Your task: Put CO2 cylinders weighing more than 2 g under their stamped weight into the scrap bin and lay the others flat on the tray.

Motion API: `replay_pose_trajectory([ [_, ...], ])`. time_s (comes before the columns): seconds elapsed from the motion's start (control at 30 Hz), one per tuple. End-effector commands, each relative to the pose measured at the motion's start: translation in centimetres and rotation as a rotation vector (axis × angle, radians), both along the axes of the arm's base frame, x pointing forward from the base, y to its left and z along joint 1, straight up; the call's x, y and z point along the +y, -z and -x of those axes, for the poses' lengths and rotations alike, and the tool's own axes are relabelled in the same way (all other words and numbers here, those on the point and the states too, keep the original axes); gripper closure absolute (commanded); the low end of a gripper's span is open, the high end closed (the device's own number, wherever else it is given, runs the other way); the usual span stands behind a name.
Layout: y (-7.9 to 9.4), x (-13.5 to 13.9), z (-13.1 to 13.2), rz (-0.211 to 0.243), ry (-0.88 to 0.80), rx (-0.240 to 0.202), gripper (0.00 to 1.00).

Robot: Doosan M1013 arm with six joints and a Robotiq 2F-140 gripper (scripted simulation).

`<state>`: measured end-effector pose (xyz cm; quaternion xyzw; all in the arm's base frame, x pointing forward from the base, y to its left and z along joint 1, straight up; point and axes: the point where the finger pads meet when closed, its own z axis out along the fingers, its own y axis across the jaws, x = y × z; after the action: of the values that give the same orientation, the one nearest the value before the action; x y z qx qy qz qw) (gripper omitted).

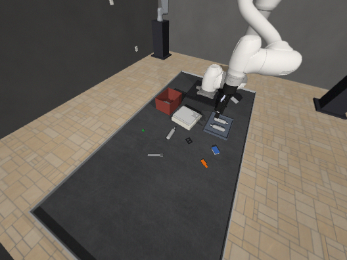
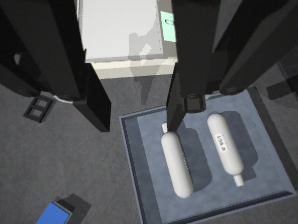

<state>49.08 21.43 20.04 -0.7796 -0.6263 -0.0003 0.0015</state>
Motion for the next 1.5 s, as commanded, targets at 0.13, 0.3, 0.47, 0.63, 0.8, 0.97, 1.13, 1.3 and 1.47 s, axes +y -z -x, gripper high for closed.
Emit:
replay_pose_trajectory([
  [0.13,-0.2,-9.4,-8.7,-0.001,0.512,-0.001,0.6],
  [0.3,-0.1,-15.3,-12.1,-0.004,0.781,-0.002,0.6],
  [0.47,0.1,-21.7,-16.3,-0.003,1.084,-0.001,0.6],
  [0.63,0.8,-26.1,-19.6,0.006,1.302,0.001,0.6],
  [0.8,2.0,-26.1,-19.6,0.007,1.302,0.001,0.6],
  [0.97,4.5,-26.1,-19.6,0.007,1.302,0.001,0.6],
  [1.13,7.9,-26.2,-19.6,0.007,1.302,0.001,0.6],
  [1.3,10.1,-26.2,-19.5,0.007,1.302,0.001,0.6],
  [1.47,13.4,-26.2,-19.5,0.007,1.302,0.001,0.6],
])
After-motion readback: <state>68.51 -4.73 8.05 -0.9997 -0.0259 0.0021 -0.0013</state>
